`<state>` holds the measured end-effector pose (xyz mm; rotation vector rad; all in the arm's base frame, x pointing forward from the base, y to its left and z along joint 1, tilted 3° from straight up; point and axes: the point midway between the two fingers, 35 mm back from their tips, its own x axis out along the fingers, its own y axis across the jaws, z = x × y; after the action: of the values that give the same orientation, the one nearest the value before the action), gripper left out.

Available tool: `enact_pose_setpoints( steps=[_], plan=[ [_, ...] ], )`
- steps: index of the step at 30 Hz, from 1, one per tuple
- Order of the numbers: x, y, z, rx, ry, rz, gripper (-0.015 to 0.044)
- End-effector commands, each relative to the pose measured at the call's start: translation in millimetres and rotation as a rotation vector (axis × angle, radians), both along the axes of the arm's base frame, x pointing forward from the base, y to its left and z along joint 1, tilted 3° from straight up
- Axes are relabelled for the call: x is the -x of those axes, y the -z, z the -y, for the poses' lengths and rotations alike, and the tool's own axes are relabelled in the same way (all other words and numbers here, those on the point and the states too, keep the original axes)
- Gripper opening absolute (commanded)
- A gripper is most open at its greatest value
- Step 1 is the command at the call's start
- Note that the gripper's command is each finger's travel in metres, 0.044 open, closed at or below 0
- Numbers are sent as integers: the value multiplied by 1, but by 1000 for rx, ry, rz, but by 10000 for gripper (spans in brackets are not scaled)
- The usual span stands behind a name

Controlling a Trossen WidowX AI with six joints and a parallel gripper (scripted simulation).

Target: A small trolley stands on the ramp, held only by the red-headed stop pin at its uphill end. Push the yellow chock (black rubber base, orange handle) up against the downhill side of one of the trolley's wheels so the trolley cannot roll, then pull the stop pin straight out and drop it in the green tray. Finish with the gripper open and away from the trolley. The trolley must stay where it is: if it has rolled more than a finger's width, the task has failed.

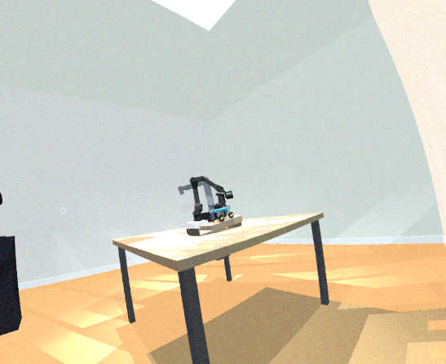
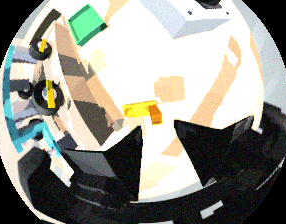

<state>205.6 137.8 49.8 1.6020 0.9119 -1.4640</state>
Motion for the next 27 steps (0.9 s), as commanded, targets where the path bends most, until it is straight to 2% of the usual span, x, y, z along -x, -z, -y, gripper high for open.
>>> enact_pose_setpoints(
  steps=[1,27],
  plan=[
    [1,10,2,11,3,-9,190],
    [-1,36,2,11,3,-9,190]
  ],
)
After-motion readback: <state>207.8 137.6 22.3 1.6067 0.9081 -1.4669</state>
